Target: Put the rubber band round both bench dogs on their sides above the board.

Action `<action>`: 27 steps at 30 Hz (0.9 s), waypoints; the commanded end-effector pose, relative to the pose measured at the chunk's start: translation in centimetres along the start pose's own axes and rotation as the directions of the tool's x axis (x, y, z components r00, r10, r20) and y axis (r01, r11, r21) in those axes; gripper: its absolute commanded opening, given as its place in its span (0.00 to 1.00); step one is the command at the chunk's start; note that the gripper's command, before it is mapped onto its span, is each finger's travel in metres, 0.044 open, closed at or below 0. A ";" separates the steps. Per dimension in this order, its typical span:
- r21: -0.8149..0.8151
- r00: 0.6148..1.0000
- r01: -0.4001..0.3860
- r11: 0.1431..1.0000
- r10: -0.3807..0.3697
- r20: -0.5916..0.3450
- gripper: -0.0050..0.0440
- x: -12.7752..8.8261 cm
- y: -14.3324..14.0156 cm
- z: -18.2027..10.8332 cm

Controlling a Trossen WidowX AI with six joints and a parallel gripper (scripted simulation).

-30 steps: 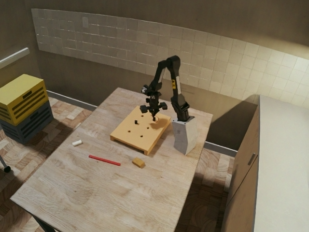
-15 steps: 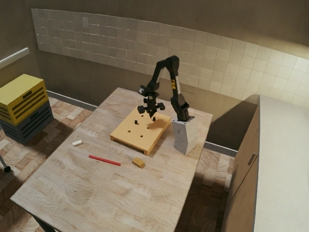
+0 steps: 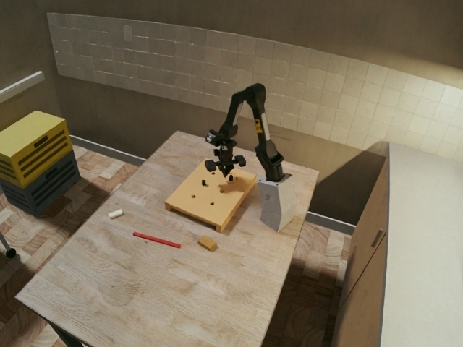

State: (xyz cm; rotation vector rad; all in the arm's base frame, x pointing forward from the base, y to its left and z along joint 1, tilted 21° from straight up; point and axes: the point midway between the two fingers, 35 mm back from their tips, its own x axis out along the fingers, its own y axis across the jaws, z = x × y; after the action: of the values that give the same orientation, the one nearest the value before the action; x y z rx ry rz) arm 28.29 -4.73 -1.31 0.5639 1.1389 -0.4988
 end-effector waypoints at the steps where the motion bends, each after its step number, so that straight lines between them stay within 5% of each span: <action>1: 0.000 1.000 -0.004 1.000 0.004 0.010 0.00 0.6 0.2 0.3; 27: 0.001 1.000 -0.011 1.000 0.011 0.017 0.00 0.6 0.3 0.5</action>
State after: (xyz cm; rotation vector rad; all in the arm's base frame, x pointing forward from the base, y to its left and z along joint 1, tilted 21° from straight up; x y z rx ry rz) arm 28.67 -4.79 -2.31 0.5638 1.1403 -0.4991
